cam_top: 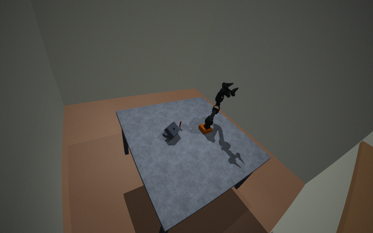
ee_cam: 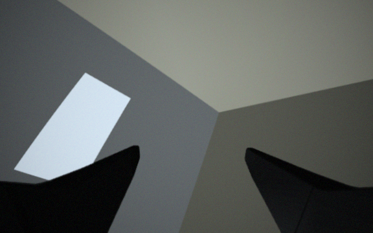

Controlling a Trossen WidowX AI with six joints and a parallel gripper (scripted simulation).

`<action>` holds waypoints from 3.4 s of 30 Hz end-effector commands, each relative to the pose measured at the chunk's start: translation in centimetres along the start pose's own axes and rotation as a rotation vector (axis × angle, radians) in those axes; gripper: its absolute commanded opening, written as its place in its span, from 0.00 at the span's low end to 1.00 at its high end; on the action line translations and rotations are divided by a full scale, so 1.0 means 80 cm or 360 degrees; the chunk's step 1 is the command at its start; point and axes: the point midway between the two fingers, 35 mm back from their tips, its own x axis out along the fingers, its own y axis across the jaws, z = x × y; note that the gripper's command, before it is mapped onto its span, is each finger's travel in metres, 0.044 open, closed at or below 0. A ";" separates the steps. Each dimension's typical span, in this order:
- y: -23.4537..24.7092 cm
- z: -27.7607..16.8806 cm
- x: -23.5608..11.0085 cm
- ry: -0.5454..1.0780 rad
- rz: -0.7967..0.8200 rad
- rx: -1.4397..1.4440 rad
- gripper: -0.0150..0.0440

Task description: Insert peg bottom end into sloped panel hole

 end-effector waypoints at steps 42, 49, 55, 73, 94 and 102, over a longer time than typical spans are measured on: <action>0.233 0.250 -0.044 -0.0567 0.1441 0.1272 1.00; 0.269 0.281 -0.080 -0.0548 0.1764 0.1444 1.00; 0.297 0.304 -0.116 -0.0499 0.2046 0.1553 1.00; 0.355 0.349 -0.242 -0.0160 0.2912 0.1827 1.00; 0.369 0.360 -0.405 0.0631 0.3887 0.1892 1.00; 0.358 0.355 -0.464 0.1049 0.4221 0.1802 1.00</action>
